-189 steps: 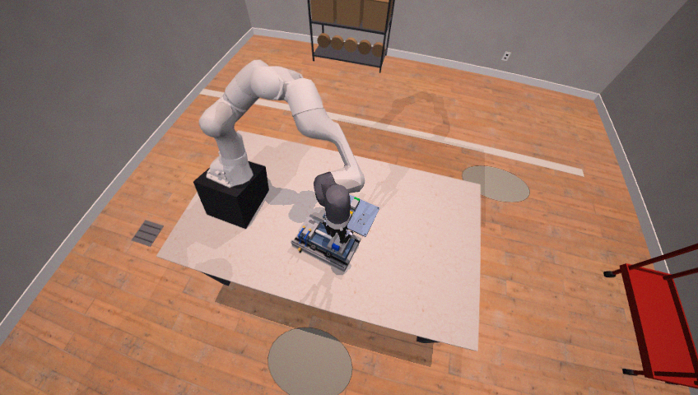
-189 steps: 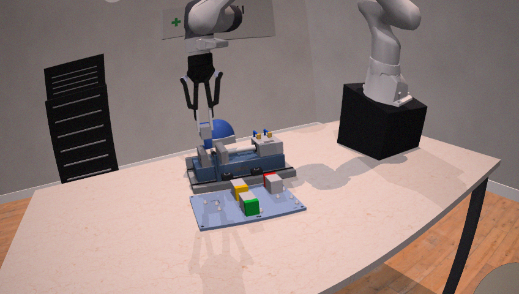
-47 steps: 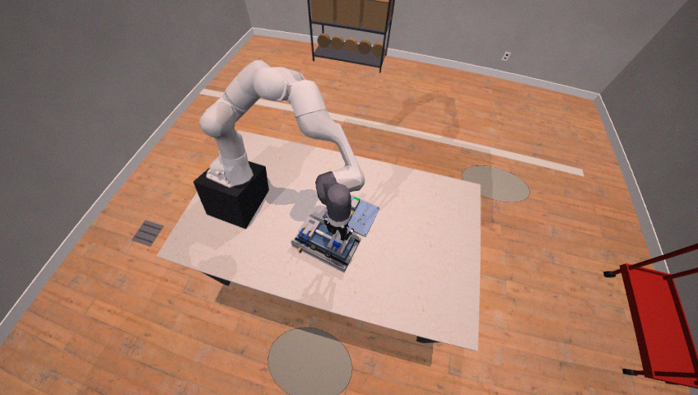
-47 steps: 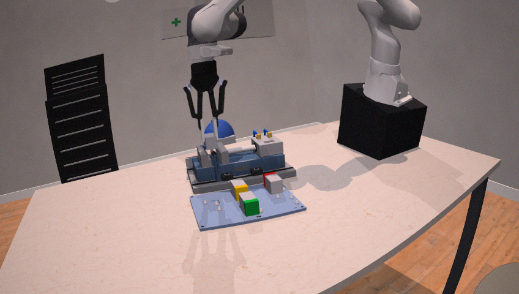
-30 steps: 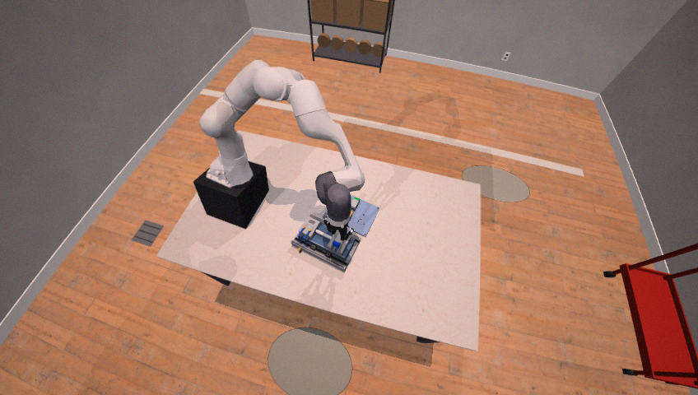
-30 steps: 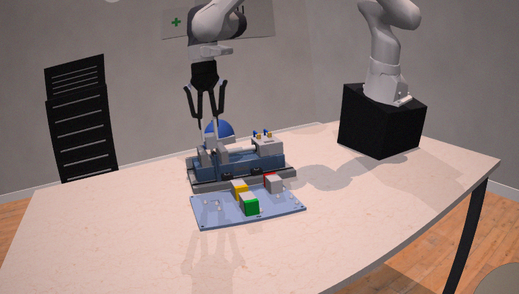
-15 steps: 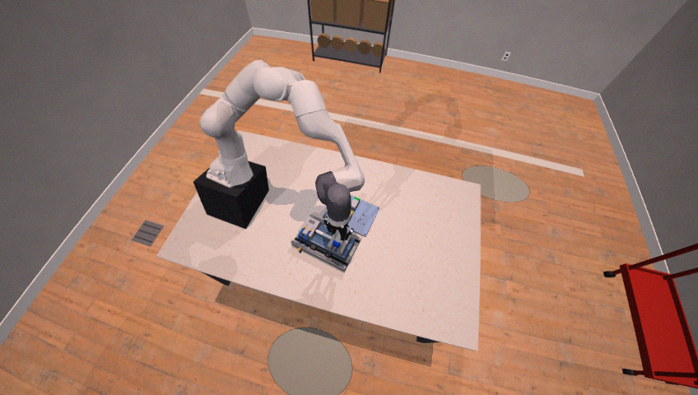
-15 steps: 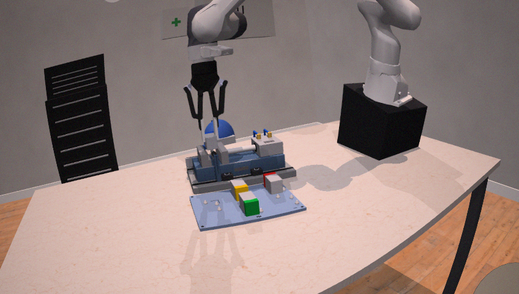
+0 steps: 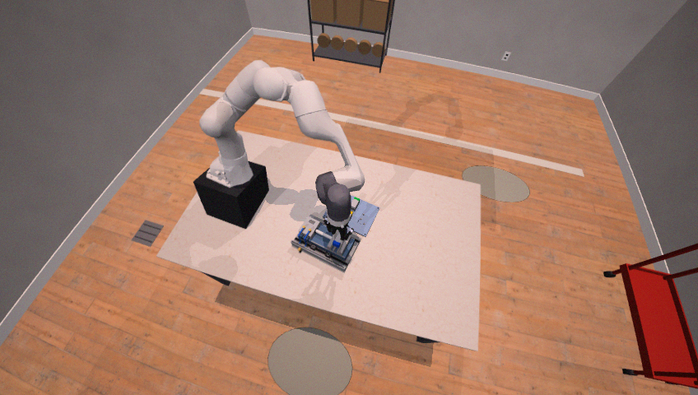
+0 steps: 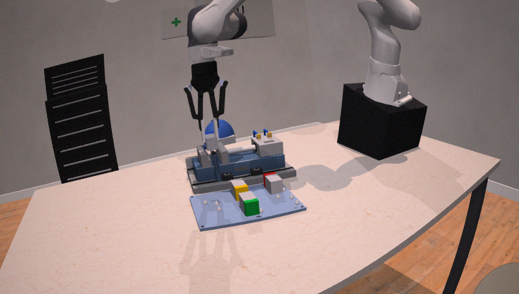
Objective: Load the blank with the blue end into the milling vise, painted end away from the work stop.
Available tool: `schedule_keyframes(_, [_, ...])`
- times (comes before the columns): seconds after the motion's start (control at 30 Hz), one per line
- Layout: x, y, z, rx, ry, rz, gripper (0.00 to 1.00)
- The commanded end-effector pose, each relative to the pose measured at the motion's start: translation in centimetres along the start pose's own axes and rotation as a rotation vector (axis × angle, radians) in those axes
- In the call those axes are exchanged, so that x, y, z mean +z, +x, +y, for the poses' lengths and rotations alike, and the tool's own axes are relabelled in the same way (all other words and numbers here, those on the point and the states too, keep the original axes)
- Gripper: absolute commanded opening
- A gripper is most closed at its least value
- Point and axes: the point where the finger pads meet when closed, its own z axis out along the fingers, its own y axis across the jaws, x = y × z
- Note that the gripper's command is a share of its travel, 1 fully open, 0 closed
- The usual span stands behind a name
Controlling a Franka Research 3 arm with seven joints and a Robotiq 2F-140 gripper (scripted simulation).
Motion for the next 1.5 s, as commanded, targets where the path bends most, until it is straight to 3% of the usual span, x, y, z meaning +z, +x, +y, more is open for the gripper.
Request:
schedule_keyframes(0.0, [-0.02, -0.08, 0.05, -0.001, -0.003, -0.001, 0.00])
schedule_keyframes(1.47, [0.45, 0.12, -0.03, -0.001, -0.003, -0.001, 0.00])
